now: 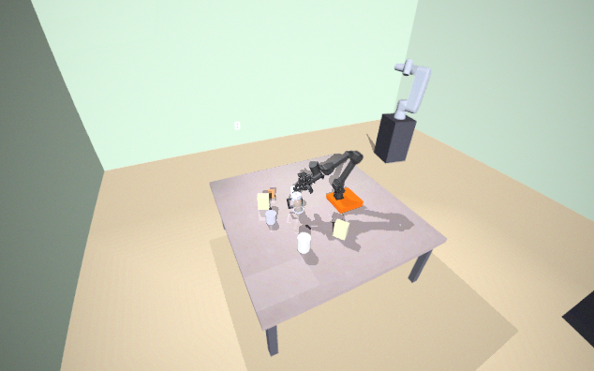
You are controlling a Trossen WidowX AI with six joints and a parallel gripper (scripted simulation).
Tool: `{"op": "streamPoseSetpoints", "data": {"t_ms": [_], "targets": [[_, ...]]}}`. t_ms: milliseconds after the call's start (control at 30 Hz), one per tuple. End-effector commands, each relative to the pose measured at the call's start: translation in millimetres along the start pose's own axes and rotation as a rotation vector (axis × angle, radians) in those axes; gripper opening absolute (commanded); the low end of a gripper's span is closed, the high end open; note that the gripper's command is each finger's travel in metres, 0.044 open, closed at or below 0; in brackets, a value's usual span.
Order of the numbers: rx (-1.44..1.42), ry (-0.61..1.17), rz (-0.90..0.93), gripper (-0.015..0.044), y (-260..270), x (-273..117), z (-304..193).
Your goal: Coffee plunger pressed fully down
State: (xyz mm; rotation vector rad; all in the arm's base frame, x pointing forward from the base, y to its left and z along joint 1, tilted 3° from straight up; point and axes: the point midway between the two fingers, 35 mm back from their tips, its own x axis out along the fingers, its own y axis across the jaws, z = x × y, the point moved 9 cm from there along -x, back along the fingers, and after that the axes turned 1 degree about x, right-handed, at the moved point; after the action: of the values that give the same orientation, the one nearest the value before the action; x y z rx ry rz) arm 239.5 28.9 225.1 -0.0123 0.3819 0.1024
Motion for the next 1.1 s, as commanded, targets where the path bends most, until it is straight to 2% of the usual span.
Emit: {"op": "streamPoseSetpoints", "data": {"t_ms": [0,1067], "targets": [[-0.007,0.083,0.000,0.0120,-0.4,9.2,-17.2],[-0.007,0.082,0.000,0.0120,-0.5,13.3,-12.5]]}}
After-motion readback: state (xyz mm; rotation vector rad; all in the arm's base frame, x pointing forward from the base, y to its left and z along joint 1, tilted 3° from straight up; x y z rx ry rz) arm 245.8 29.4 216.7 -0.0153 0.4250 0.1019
